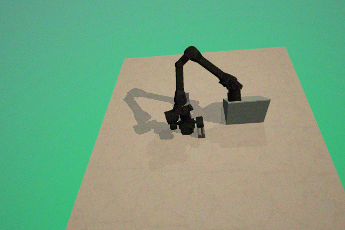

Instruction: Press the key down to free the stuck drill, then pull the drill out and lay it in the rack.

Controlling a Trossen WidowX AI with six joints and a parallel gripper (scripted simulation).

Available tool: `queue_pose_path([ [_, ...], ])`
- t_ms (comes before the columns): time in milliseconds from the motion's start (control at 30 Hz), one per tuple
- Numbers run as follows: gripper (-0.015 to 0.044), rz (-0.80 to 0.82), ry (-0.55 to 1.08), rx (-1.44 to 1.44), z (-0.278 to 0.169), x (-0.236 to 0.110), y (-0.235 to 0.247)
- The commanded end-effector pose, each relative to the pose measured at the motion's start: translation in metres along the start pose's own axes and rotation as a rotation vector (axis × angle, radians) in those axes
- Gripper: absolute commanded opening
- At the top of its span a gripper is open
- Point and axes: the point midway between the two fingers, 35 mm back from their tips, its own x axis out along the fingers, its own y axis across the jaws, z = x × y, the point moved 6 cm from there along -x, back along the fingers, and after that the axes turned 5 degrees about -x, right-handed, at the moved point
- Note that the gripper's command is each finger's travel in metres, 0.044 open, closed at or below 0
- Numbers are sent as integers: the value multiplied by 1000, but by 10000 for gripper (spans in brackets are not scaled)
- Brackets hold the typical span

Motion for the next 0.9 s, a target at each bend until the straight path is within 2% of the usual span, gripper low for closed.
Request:
queue_pose_path([
  [0,184,1,1,-2,-1,0,0],
  [333,440,-4,0,-4,-5,2,1],
  [867,440,-4,0,-4,-10,4,1],
])
